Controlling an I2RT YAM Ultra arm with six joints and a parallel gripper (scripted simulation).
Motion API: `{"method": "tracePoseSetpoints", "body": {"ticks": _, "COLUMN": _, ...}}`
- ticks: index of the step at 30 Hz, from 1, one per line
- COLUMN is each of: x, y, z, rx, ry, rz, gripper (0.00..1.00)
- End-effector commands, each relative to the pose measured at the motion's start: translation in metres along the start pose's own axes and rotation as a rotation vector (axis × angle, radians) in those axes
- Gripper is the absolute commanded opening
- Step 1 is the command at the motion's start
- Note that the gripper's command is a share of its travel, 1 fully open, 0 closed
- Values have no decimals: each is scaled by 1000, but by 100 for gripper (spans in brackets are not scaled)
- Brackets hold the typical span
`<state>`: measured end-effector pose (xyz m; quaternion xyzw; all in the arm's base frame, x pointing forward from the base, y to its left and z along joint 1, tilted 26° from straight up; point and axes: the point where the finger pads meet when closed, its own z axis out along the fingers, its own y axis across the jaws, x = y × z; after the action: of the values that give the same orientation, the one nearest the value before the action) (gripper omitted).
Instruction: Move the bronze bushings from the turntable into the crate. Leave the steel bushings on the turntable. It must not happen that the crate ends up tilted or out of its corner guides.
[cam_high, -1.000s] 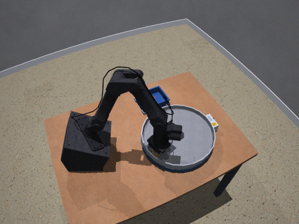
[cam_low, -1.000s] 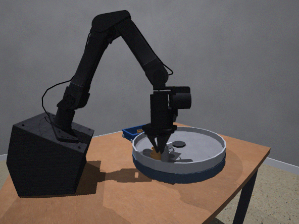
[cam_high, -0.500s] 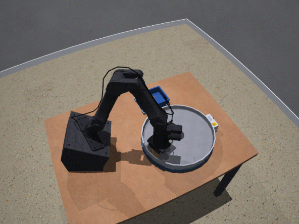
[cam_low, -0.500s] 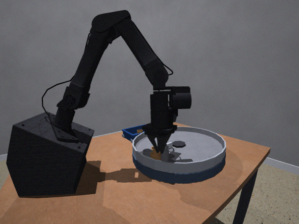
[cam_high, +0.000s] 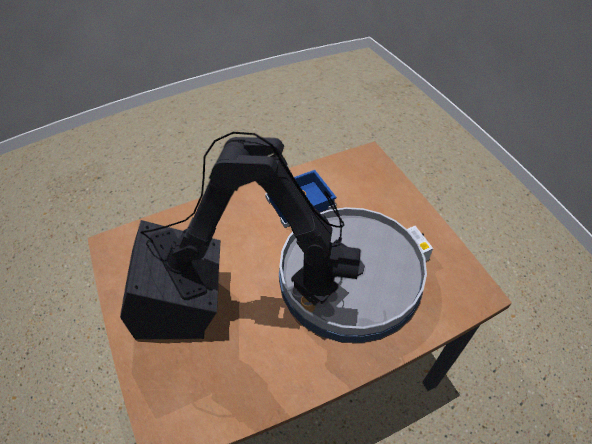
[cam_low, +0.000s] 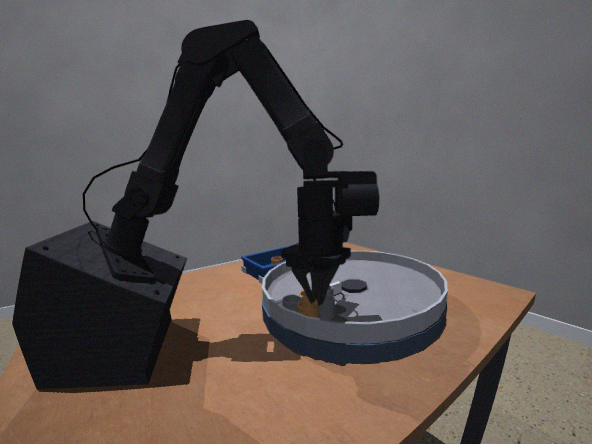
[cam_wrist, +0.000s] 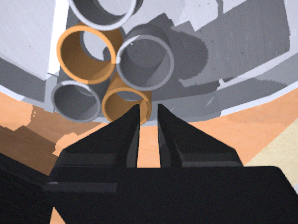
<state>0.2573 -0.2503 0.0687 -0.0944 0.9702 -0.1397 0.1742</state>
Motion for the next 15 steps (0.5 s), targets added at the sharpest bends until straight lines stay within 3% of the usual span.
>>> {"method": "tracePoseSetpoints", "body": {"ticks": 1, "x": -1, "y": -5, "z": -8, "rx": 27, "ry": -24, "rz": 9, "gripper": 15}}
{"method": "tracePoseSetpoints", "body": {"ticks": 15, "x": 3, "y": 1, "z": -5, "rx": 19, "ry": -20, "rz": 3, "gripper": 15}}
